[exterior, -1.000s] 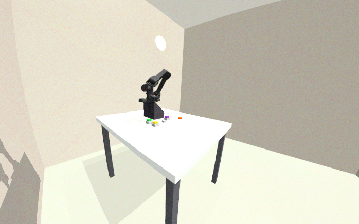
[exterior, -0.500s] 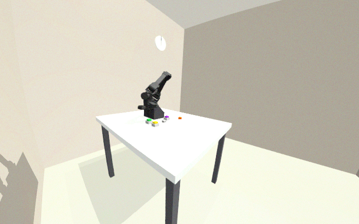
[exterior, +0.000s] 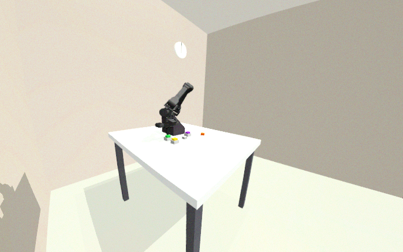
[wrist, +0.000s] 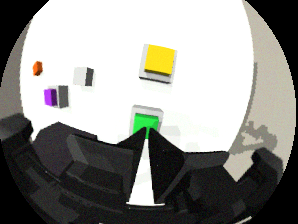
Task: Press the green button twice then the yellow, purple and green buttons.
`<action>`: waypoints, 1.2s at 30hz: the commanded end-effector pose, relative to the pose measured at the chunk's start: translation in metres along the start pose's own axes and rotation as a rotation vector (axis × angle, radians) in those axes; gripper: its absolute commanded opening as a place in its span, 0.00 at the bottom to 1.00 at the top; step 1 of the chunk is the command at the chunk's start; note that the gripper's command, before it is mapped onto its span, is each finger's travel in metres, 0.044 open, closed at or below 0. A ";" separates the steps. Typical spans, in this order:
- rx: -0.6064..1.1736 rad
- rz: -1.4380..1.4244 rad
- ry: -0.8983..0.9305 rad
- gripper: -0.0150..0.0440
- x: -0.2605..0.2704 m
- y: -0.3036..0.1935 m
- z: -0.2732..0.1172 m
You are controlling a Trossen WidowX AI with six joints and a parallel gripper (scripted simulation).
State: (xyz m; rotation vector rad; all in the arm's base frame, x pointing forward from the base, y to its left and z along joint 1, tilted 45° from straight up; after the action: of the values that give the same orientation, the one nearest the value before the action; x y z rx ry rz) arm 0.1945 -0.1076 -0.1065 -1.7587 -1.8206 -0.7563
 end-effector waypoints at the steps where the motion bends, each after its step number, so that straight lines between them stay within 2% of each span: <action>1: 0.003 0.005 0.010 0.29 0.002 -0.002 0.009; 29: 0.003 0.005 0.010 0.29 0.002 -0.002 0.013; 33: 0.003 0.005 0.008 0.29 0.002 -0.001 -0.017; 36: 0.003 0.005 0.008 0.29 0.002 -0.002 -0.019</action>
State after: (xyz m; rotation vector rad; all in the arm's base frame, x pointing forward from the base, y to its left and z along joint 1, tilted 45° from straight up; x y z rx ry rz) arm 0.1924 -0.1131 -0.0977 -1.7605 -1.8026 -0.7626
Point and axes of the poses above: the point midway between the two fingers, 35 mm back from their tips, its own z axis out along the fingers, its own x axis across the jaws, y = z × x, the point moved 6 cm from there along -z, back along the fingers
